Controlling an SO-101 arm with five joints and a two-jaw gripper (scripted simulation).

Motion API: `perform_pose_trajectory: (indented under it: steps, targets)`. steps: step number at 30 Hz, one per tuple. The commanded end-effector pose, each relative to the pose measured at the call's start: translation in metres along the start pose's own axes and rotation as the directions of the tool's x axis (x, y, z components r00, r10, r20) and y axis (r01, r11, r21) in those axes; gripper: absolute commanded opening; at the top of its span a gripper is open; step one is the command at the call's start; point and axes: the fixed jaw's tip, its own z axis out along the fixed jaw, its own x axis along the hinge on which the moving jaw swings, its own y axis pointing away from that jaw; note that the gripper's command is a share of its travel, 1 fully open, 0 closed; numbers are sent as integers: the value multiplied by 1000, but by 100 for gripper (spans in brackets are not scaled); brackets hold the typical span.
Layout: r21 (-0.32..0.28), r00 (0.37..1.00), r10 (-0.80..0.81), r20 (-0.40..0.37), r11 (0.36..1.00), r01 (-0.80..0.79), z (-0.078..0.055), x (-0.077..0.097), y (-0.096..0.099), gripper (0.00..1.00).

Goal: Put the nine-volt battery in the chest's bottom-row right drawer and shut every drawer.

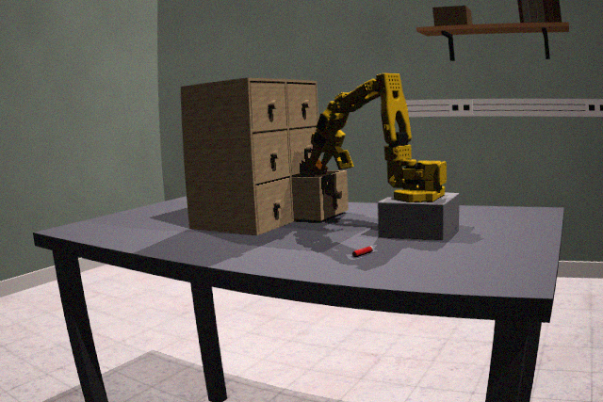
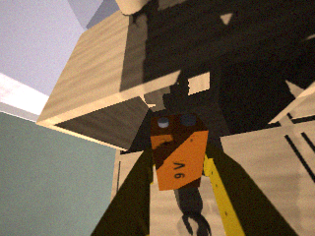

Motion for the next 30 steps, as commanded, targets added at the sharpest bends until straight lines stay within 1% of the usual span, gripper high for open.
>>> perform_pose_trajectory:
  steps: [1, 2, 6, 30]
  targets:
    - [5, 1000, 7, 15, 1000, -7, 3, -4, -2, 0]
    - [5, 1000, 7, 15, 1000, -7, 3, -4, -2, 0]
    - [3, 1000, 9, 15, 1000, -9, 12, -12, -2, 0]
    - [3, 1000, 9, 15, 1000, -9, 15, -14, -1, 0]
